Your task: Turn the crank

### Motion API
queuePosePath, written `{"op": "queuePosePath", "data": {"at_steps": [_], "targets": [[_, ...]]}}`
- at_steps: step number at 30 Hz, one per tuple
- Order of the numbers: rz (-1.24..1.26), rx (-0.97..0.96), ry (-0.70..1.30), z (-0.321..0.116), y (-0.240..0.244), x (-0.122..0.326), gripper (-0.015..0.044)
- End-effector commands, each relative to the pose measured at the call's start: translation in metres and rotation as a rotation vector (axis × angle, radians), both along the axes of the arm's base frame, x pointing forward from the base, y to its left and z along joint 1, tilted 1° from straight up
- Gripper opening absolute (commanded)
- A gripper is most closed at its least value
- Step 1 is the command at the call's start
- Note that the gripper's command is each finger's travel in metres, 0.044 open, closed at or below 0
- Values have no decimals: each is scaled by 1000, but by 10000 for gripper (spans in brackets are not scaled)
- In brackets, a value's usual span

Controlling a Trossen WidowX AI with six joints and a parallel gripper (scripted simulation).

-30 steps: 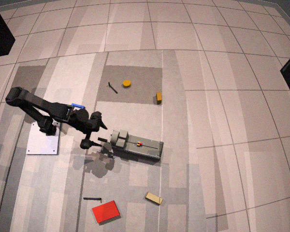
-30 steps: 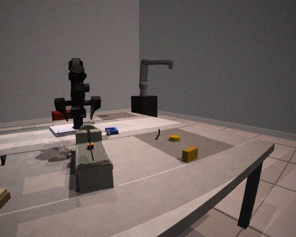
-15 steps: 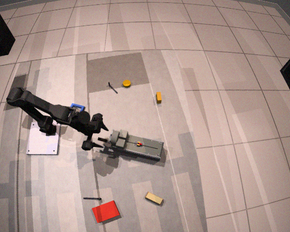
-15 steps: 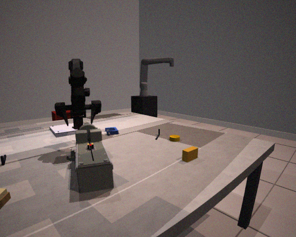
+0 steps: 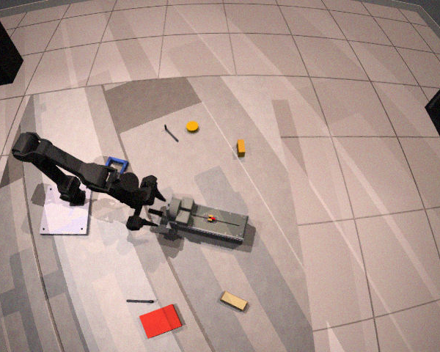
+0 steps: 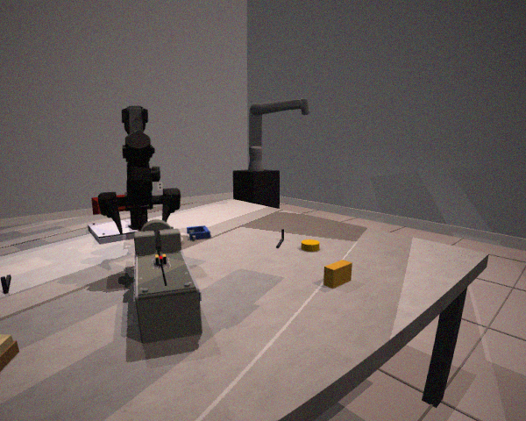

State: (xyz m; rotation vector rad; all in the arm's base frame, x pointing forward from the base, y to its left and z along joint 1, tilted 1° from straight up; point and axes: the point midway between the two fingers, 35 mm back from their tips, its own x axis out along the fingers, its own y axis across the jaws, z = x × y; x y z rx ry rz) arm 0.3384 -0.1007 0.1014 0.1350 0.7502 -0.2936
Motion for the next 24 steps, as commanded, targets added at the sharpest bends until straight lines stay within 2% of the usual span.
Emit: {"op": "queuePosePath", "data": {"at_steps": [1, 12, 24], "targets": [[-5, 2, 17, -12, 0, -2, 440], [-5, 2, 17, -25, 0, -3, 440], [-5, 2, 17, -25, 0, -3, 125]]}}
